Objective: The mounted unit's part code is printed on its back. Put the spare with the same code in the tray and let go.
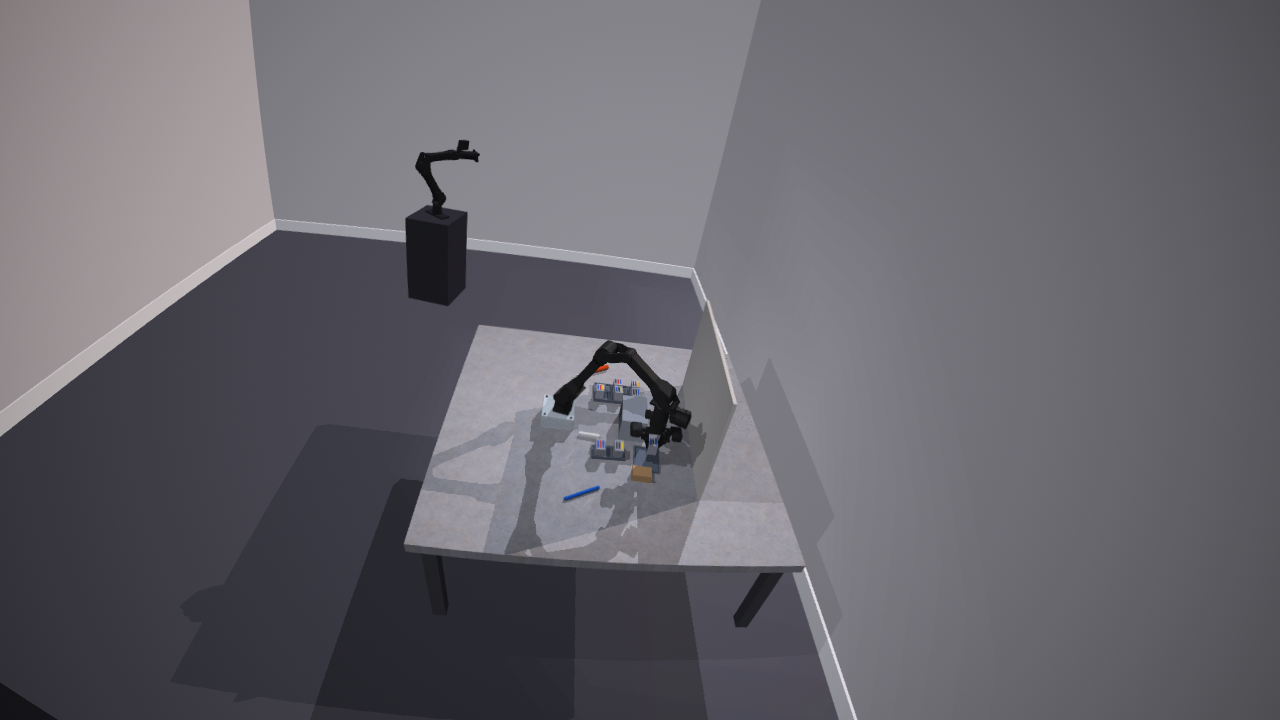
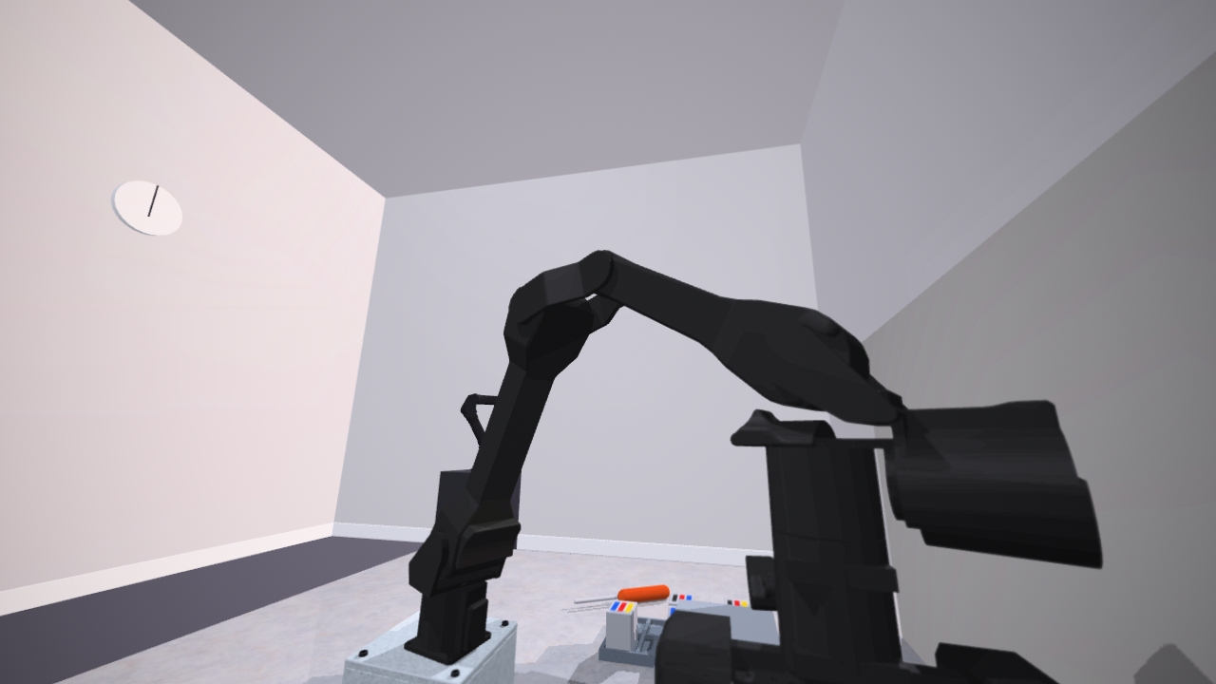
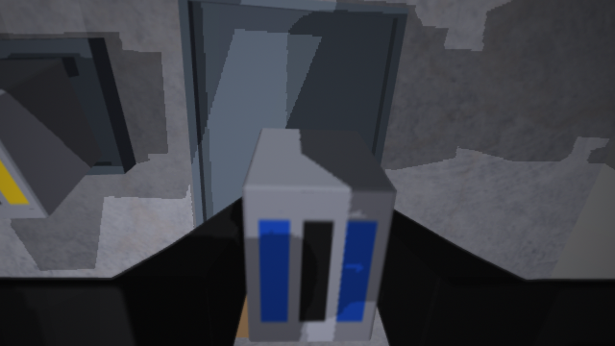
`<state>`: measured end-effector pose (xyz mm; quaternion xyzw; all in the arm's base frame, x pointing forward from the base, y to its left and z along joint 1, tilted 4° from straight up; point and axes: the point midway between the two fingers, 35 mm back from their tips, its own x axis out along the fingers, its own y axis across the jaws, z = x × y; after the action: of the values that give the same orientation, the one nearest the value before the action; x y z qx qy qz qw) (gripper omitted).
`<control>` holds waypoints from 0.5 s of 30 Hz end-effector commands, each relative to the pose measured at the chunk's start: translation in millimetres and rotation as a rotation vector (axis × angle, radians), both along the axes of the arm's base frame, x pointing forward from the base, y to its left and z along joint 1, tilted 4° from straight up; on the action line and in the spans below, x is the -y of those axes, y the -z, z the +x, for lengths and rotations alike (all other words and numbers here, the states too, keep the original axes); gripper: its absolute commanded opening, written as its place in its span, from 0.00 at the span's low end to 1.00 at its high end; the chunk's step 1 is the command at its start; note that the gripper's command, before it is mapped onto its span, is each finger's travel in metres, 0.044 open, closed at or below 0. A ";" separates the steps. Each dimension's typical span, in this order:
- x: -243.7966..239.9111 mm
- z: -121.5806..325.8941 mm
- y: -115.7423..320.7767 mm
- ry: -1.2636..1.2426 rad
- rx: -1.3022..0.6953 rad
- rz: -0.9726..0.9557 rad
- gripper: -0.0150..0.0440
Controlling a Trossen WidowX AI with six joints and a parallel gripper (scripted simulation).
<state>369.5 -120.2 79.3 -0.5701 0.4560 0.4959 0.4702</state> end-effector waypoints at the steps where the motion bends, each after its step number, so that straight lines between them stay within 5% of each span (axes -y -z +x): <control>1: -0.4 -0.2 4.5 -0.003 -0.001 0.004 0.25; 15: -0.3 -0.7 16.5 -0.003 -0.001 0.004 0.25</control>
<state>369.2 -120.4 66.5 -0.5701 0.4560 0.4959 0.4702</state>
